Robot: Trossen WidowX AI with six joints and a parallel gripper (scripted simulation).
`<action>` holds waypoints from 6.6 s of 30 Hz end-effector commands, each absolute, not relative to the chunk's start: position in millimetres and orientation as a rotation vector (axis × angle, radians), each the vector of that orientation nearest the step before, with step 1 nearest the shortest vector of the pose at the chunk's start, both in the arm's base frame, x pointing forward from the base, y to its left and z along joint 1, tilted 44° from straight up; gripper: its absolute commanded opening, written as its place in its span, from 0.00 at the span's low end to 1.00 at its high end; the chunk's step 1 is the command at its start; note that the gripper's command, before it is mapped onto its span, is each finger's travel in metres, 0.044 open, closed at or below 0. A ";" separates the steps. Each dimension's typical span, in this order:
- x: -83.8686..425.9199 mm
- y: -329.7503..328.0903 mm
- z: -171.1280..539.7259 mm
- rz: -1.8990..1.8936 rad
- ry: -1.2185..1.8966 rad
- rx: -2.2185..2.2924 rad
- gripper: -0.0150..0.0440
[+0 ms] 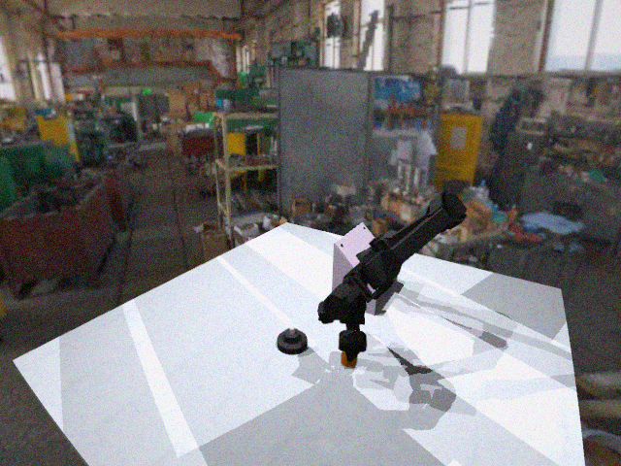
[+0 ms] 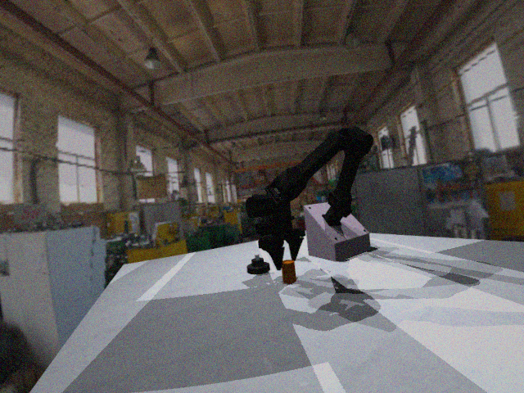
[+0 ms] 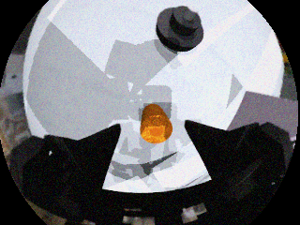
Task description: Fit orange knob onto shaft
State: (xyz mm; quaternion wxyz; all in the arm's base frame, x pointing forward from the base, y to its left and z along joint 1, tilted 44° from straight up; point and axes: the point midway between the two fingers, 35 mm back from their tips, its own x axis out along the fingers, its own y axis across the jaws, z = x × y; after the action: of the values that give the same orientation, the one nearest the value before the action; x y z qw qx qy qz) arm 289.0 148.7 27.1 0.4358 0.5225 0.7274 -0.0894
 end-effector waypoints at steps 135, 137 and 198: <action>250.0 4.5 149.2 0.295 0.963 2.032 0.25; 250.2 4.4 148.7 0.299 0.954 2.037 0.25; 257.4 30.6 127.7 0.129 1.224 1.874 0.25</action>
State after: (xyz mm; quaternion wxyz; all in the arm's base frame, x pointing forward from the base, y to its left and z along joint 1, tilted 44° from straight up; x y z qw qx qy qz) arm 253.6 27.6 127.2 0.4257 0.7697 0.4718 0.0609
